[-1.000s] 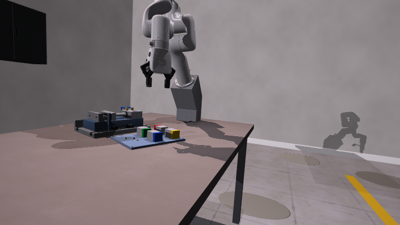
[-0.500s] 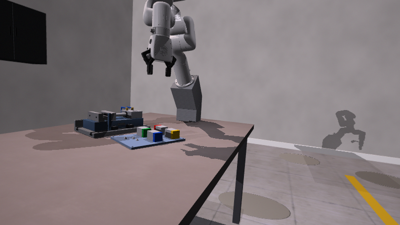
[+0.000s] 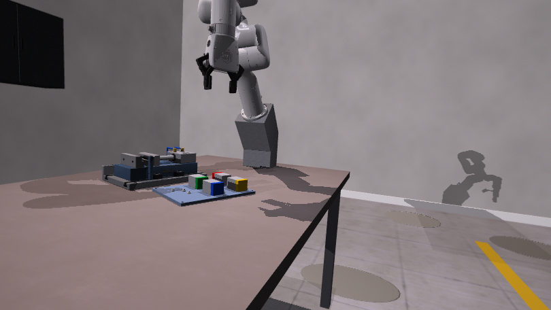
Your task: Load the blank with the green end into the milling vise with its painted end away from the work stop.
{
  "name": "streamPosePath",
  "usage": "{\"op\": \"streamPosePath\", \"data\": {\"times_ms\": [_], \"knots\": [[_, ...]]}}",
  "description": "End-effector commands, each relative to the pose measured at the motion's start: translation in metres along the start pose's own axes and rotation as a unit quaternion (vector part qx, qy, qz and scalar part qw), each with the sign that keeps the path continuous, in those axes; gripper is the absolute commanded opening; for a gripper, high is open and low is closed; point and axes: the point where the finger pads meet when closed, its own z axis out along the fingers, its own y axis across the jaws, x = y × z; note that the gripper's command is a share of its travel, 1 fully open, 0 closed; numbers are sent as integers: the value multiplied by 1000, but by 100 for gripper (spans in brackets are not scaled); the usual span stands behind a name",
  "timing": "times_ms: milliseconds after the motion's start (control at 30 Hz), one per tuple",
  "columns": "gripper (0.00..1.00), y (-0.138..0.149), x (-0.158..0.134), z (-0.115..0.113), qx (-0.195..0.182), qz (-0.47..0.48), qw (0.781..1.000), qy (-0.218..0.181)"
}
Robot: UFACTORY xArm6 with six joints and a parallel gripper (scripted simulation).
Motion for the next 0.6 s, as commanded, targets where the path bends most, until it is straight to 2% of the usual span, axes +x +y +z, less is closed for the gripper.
{"op": "streamPosePath", "data": {"times_ms": [0,567], "knots": [[100,1,0,-12,1,0,1000,0],[100,1,0,-3,1,0,1000,0]]}}
